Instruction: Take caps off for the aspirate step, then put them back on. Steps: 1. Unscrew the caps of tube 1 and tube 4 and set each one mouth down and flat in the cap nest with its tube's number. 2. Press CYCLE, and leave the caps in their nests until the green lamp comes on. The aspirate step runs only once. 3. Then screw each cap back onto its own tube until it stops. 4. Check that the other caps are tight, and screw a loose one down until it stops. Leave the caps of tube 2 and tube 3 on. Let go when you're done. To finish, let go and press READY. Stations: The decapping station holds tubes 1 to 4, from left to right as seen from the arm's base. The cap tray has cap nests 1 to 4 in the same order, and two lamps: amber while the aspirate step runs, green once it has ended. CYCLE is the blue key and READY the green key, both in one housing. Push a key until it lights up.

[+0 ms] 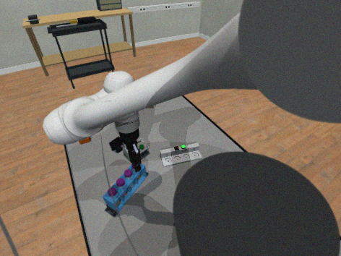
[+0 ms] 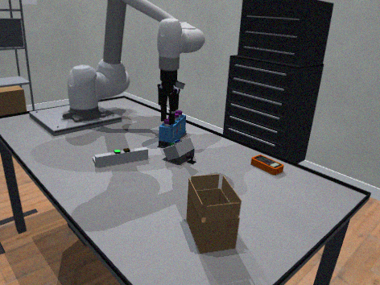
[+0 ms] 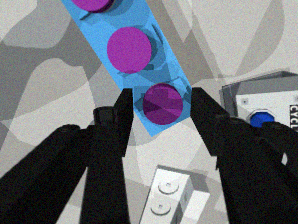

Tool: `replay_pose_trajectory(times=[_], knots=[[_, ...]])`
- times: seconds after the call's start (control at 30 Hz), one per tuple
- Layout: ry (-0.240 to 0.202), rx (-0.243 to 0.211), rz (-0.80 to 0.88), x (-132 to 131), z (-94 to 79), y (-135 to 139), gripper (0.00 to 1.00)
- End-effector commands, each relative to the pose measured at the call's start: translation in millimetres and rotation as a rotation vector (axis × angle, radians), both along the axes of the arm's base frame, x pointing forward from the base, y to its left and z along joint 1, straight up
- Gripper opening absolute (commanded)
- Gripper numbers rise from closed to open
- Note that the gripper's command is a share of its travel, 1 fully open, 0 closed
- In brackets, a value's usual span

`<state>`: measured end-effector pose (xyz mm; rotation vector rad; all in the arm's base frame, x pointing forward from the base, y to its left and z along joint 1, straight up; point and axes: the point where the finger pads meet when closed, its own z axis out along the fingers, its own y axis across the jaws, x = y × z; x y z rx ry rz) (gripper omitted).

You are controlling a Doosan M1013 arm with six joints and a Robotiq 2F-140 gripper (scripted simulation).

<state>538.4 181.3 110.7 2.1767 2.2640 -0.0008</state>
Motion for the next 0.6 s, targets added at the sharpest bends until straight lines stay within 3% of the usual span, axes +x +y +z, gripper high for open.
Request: replay_pose_trajectory(times=[0.0, 0.27, 0.4, 0.57], knots=[[-0.001, 0.0, -0.002, 0.4, 0.4, 0.2, 0.41], [-0.001, 0.0, -0.001, 0.4, 0.5, 0.2, 0.41], [-0.001, -0.001, 0.311, 0.4, 0.9, 0.2, 0.41], [0.0, -0.002, 0.551, 0.4, 0.9, 0.2, 0.41]])
